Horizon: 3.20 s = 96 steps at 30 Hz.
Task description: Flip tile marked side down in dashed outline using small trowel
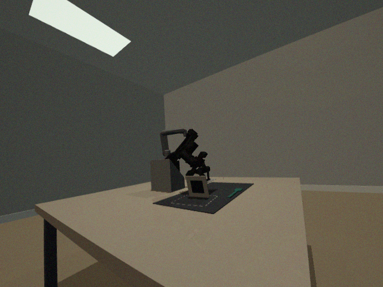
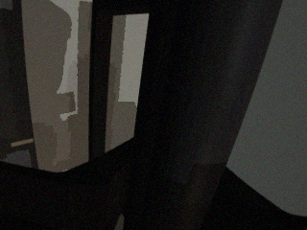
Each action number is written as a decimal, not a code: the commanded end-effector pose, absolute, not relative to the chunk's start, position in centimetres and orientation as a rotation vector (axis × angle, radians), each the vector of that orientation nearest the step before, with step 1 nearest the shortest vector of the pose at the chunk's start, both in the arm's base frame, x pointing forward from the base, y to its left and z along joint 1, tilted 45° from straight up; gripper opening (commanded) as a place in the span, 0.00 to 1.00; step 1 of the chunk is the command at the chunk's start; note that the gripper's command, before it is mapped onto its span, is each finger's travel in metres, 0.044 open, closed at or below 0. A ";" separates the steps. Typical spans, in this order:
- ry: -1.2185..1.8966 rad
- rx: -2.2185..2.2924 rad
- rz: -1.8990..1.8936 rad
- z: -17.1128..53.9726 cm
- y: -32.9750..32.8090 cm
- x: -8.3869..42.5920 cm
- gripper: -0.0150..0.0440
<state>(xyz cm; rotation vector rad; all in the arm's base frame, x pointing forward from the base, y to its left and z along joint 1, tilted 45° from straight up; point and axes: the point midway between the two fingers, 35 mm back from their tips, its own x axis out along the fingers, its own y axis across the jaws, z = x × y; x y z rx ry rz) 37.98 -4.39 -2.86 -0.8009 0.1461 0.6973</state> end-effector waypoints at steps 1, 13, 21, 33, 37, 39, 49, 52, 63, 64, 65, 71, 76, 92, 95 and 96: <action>0.133 -0.816 0.689 -2.5 -4.7 38.3 0.25; 0.133 -0.815 0.689 0.5 -3.7 38.0 0.25; 0.133 -0.815 0.689 2.6 -3.0 37.5 0.25; 0.133 -0.814 0.689 3.6 -2.5 37.2 0.25; 0.133 -0.814 0.689 3.6 -2.5 37.2 0.25; 0.133 -0.814 0.689 3.6 -2.5 37.2 0.25; 0.133 -0.814 0.689 3.6 -2.5 37.2 0.25; 0.133 -0.814 0.689 3.6 -2.5 37.2 0.25; 0.133 -0.814 0.689 3.6 -2.5 37.2 0.25; 0.132 -0.815 0.690 3.6 -2.5 37.2 0.25; 0.129 -0.817 0.693 3.6 -2.5 37.1 0.25; 0.138 -0.809 0.698 3.6 -2.2 37.3 0.25; 0.196 -0.759 0.717 3.6 -0.9 38.3 0.25; 0.528 -0.490 0.717 3.8 4.1 40.8 0.25; 0.592 -0.447 0.704 4.1 5.2 41.0 0.25; 0.614 -0.433 0.699 4.2 5.5 41.0 0.25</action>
